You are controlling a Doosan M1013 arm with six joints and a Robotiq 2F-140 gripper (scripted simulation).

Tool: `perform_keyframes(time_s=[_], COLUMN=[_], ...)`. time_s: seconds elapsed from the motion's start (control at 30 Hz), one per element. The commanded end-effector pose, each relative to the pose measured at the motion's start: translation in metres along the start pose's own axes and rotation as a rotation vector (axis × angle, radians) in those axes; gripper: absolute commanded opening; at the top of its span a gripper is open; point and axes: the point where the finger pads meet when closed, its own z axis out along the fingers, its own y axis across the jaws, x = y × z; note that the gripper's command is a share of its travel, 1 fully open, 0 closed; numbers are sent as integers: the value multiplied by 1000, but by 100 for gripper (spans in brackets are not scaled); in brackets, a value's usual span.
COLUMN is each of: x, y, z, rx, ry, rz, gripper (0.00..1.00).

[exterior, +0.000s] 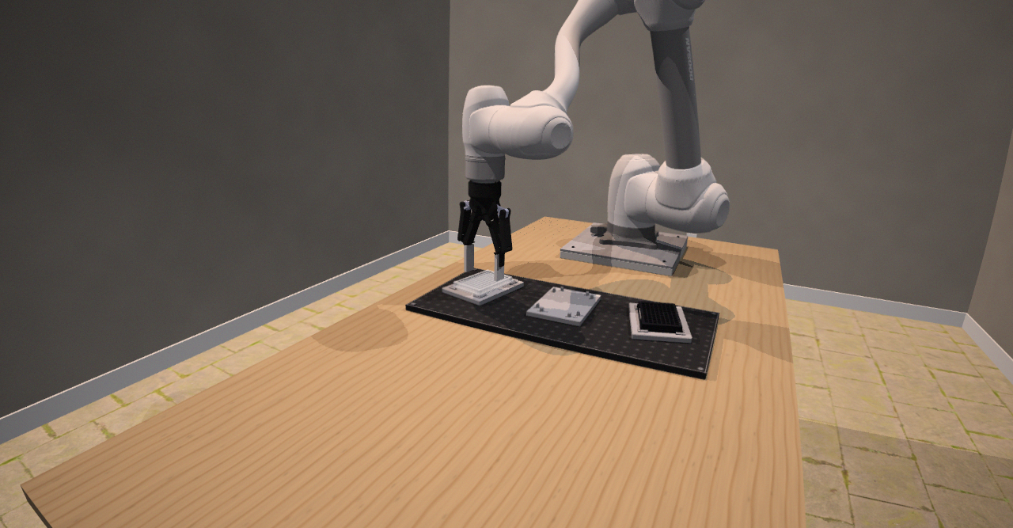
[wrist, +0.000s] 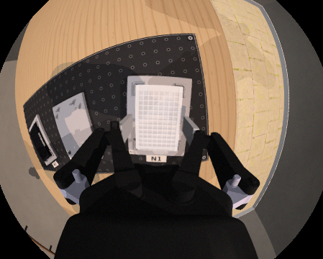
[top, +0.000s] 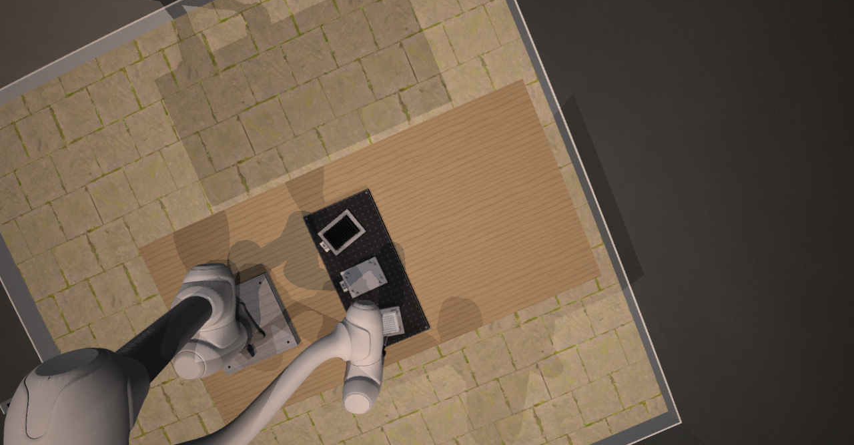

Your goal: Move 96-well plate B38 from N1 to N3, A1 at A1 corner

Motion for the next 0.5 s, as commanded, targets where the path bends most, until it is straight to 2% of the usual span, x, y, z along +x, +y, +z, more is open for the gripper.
perform_keyframes(time_s=[0.0, 0.03, 0.47], x=[0, 0, 0], y=[0, 0, 0], z=[0, 0, 0], rx=[0, 0, 0], ry=[0, 0, 0], rz=[0, 0, 0], gripper=[59, 66, 66])
